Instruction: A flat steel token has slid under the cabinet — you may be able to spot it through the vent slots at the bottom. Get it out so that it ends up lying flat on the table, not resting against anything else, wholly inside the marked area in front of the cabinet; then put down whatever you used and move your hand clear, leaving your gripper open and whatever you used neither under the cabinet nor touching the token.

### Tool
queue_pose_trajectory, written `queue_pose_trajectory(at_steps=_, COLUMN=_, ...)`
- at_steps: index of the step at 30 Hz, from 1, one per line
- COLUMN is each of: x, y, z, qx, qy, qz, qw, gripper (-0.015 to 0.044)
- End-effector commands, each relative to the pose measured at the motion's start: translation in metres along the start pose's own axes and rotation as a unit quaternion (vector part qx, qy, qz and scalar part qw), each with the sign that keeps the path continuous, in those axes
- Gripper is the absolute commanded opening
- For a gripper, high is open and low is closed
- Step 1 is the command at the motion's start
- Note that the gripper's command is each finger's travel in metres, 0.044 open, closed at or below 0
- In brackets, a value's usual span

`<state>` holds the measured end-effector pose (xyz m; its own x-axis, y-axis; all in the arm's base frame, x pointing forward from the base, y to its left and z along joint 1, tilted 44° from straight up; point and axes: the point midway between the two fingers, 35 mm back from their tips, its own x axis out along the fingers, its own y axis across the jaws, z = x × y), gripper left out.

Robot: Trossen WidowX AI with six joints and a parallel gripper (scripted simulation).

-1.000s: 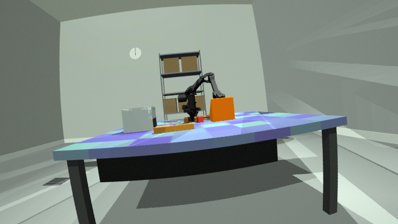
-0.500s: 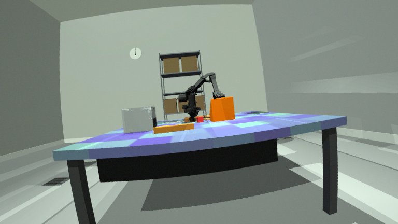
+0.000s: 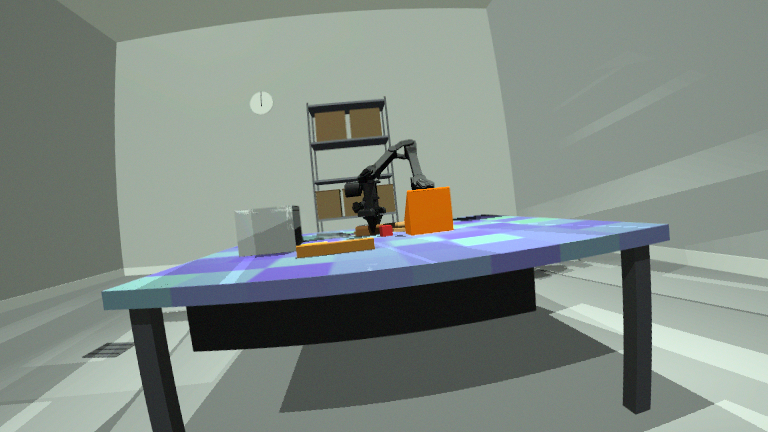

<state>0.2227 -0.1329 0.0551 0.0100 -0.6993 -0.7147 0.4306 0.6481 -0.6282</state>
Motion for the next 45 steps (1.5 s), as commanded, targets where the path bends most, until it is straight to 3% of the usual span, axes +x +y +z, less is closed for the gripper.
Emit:
queue_pose_trajectory(at_steps=1, x=-0.0008, y=0.0004, z=0.0005, qx=-0.015, qy=-0.002, qz=0.001, qw=1.000, gripper=0.0000)
queue_pose_trajectory(at_steps=45, x=-0.0008, y=-0.0008, z=0.0007, qx=-0.186, qy=-0.002, qz=0.000, qw=0.983, gripper=0.0000)
